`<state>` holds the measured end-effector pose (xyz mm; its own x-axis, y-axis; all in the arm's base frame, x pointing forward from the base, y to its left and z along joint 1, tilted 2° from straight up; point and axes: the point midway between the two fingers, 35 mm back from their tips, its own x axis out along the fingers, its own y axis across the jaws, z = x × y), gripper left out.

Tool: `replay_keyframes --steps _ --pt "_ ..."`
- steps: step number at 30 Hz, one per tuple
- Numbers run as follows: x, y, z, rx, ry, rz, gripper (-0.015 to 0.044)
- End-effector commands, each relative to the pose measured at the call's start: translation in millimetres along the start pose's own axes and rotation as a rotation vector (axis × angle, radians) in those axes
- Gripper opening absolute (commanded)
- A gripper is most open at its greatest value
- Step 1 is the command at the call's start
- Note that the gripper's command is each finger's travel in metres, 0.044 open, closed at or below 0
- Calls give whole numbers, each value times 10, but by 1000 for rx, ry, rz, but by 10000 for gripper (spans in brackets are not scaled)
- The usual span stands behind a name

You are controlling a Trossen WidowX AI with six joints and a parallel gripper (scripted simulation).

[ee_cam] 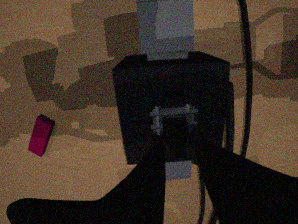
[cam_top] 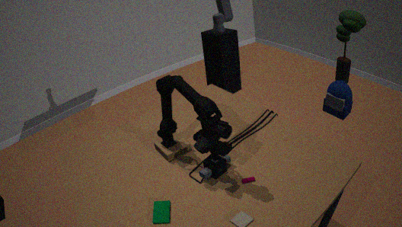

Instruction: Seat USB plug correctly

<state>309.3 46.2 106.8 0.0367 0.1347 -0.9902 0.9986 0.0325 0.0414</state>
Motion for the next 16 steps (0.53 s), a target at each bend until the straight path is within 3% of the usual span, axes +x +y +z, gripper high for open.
replay_keyframes --steps 1,16 --pt "-3 0 0 0 0 1 95" --pt "-110 0 -11 0 0 0 95"
